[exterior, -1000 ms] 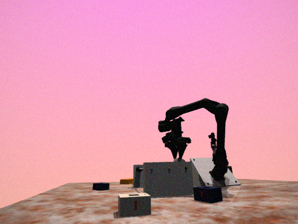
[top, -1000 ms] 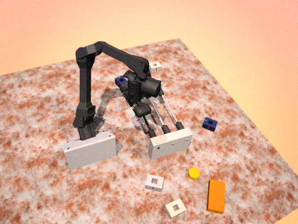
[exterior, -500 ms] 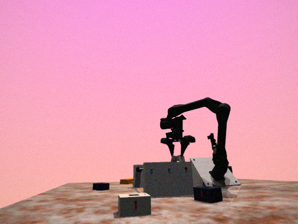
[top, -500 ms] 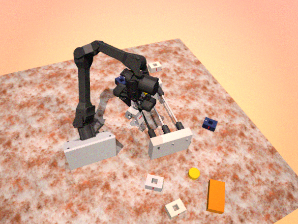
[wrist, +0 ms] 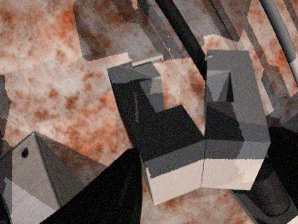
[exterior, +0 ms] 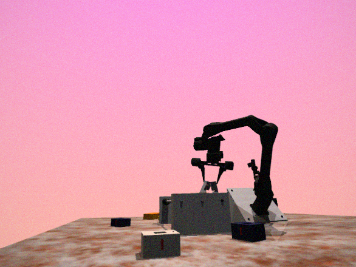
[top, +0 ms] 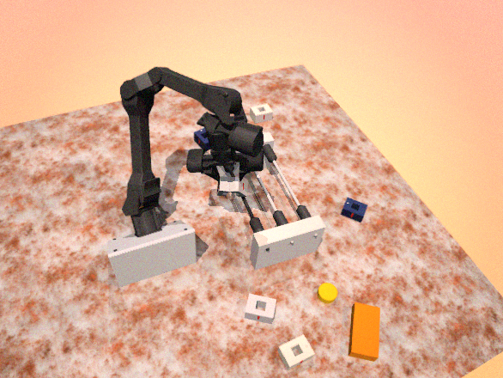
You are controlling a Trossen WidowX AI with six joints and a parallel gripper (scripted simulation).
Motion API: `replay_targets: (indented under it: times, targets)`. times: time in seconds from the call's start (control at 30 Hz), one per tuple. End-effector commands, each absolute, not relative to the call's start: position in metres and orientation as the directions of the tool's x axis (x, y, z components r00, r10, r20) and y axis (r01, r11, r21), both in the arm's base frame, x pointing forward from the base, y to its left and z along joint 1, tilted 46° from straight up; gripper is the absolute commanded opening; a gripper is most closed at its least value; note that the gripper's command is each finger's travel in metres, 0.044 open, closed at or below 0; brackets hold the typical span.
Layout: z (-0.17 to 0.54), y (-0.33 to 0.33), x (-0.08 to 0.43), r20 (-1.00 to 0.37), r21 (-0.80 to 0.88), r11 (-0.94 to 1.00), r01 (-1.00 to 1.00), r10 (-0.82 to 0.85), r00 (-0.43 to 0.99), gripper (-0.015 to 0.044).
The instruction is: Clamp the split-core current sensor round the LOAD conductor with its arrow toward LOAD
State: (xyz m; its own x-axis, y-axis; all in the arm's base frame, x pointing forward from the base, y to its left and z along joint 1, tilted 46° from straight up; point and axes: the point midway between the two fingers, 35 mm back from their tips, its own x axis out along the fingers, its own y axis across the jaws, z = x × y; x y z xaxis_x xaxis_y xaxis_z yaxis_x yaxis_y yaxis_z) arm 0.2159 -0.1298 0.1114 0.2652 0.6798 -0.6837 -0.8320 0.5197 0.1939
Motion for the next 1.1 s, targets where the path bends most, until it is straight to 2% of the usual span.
replay_targets:
  times: [0.0,0.2,0.37,0.73,1.07]
  targets:
    - [0.118,-0.134,0.217,-0.686,0.078,0.470,-0.879,0.666,0.294,0.0000]
    - [0.122,-0.138,0.216,-0.682,-0.091,0.363,-0.927,0.655,0.324,0.0000]
    - [0.121,-0.141,0.230,-0.684,-0.104,0.355,-0.929,0.653,0.326,0.0000]
    - [0.116,-0.144,0.296,-0.680,-0.164,0.313,-0.935,0.651,0.337,0.0000]
    - [0.109,-0.138,0.302,-0.680,-0.165,0.313,-0.935,0.650,0.338,0.0000]
